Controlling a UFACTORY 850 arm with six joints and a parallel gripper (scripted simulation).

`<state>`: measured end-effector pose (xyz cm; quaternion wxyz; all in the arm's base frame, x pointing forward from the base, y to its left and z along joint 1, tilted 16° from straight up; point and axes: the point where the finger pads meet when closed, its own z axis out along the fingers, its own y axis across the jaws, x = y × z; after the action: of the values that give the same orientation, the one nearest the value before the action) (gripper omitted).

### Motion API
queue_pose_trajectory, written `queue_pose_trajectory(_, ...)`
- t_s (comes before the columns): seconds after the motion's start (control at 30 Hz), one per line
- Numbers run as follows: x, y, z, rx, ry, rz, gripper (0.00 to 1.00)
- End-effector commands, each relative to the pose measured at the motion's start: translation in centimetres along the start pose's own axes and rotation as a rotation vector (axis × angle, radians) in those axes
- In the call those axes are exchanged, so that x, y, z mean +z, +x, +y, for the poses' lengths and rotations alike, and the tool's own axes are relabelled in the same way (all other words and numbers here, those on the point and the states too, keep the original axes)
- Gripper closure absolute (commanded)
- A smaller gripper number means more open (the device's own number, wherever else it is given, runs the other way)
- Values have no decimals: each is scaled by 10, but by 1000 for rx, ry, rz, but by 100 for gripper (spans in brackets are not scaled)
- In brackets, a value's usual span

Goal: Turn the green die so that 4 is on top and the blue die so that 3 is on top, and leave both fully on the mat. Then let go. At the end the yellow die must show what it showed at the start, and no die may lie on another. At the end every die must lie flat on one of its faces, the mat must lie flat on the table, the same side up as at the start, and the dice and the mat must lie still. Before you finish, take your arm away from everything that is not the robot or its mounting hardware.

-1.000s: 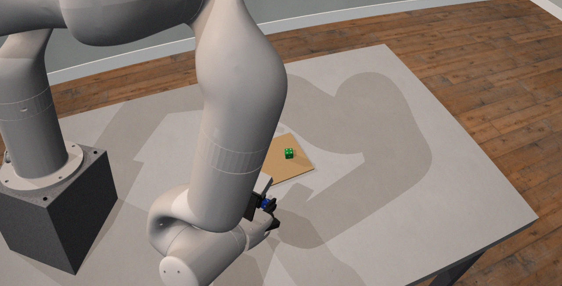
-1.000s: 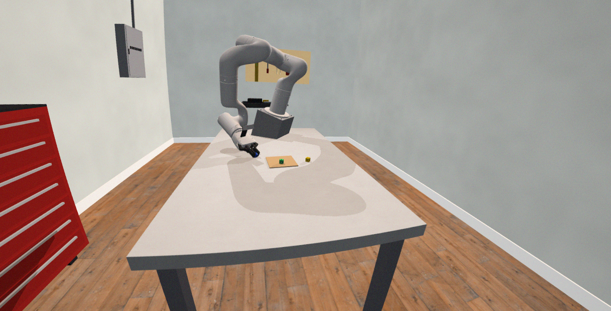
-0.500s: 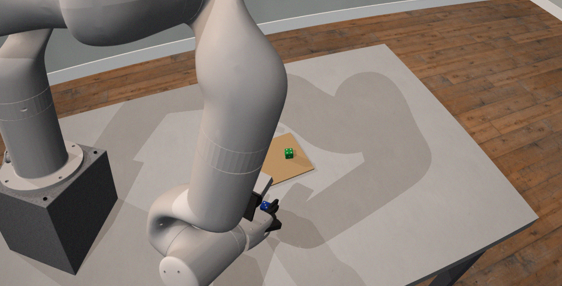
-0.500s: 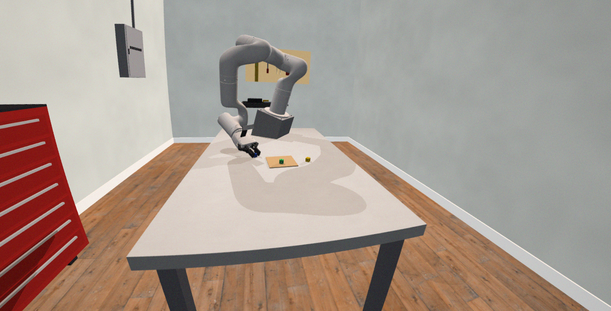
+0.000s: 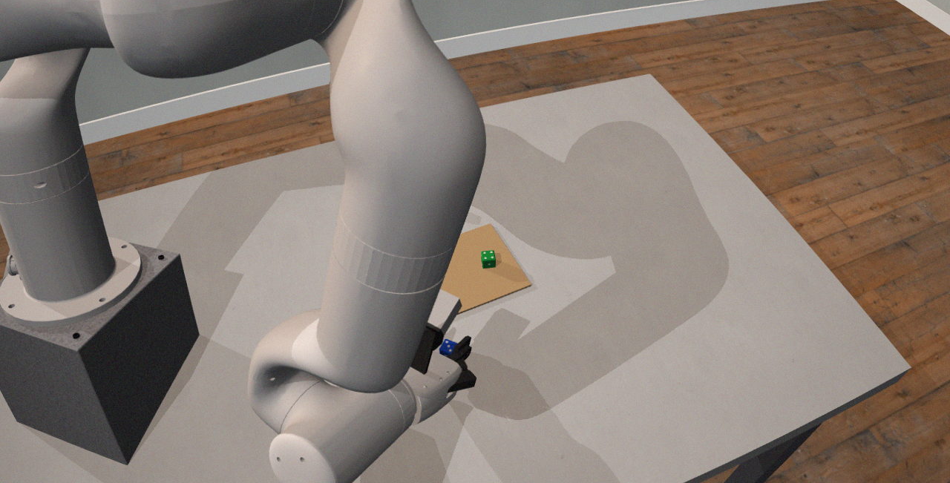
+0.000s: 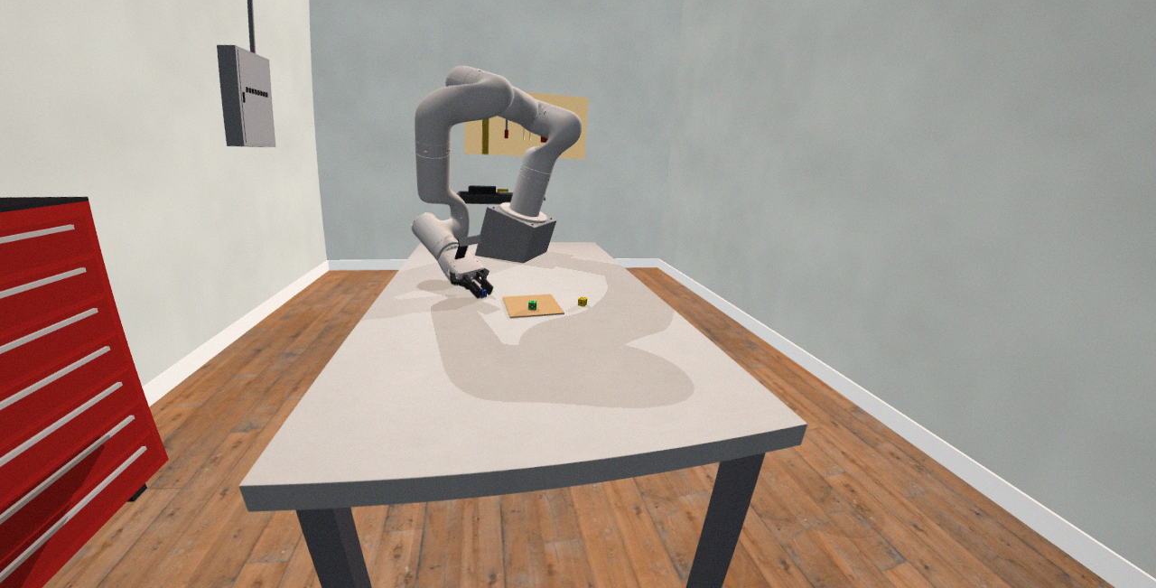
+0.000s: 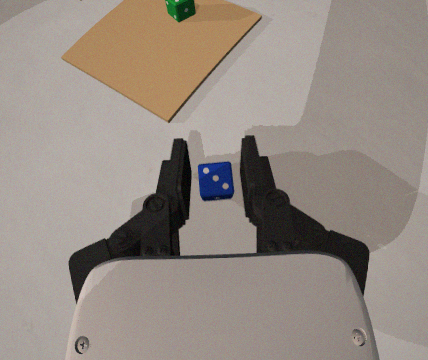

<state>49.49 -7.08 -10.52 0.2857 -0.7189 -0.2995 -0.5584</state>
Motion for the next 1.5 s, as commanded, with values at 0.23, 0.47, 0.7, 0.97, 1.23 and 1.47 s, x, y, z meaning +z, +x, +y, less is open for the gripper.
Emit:
queue_pose_trajectory(0.23,0,1,1,-1,-1,1,64)
queue_pose_trajectory(0.47,0,1,1,-1,-1,1,64)
queue_pose_trajectory(0.7,0,1,1,-1,-1,1,64)
queue_pose_trajectory(0.97,-2,1,1,-1,-1,1,64)
queue_pose_trajectory(1.23,-25,1,1,-1,-1,1,64)
queue_pose_trajectory(1.47,-43,1,1,-1,-1,1,64)
